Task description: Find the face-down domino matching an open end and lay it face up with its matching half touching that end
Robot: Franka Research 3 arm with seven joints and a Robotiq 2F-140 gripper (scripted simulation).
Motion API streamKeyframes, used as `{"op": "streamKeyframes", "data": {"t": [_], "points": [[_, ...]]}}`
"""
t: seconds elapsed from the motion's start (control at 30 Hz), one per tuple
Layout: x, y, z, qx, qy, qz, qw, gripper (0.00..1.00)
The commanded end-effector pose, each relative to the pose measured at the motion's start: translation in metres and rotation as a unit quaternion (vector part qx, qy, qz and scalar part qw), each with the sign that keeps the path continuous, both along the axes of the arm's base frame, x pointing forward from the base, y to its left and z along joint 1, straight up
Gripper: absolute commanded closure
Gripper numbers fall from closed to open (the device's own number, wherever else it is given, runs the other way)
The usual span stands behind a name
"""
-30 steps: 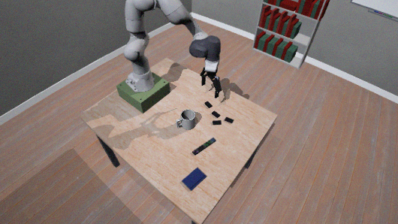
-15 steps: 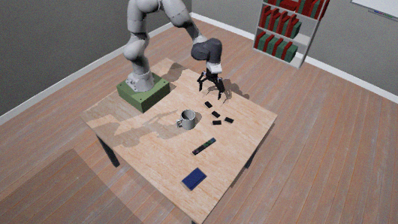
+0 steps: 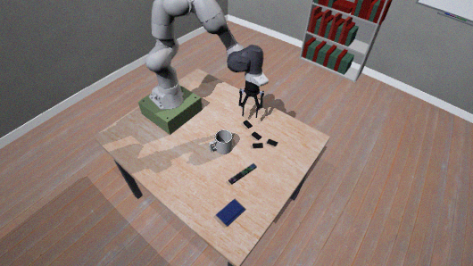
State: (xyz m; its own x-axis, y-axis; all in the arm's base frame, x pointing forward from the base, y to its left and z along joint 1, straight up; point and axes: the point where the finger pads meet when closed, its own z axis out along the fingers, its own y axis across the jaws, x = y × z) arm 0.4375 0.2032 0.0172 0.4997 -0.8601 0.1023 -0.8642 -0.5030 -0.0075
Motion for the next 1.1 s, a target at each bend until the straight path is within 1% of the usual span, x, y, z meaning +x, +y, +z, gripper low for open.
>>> {"op": "streamKeyframes", "data": {"t": [0.0,0.03,0.1,0.13,0.33,0.6,0.67,0.7,1.07], "points": [[0.002,0.0007,0.0009,0.012,0.016,0.138,0.99,0.66],[0.002,0.0007,0.0009,0.012,0.017,0.152,0.988,0.66],[0.002,0.0007,0.0009,0.012,0.017,0.152,0.988,0.66],[0.002,0.0007,0.0009,0.012,0.019,0.187,0.982,0.66],[0.002,0.0007,0.0009,0.016,0.026,0.261,0.965,0.66],[0.002,0.0007,0.0009,0.029,0.04,0.345,0.937,0.66],[0.002,0.0007,0.0009,0.029,0.04,0.345,0.937,0.66],[0.002,0.0007,0.0009,0.03,0.041,0.351,0.935,0.66],[0.0021,0.0007,-0.0006,0.03,0.041,0.351,0.935,0.66]]}}
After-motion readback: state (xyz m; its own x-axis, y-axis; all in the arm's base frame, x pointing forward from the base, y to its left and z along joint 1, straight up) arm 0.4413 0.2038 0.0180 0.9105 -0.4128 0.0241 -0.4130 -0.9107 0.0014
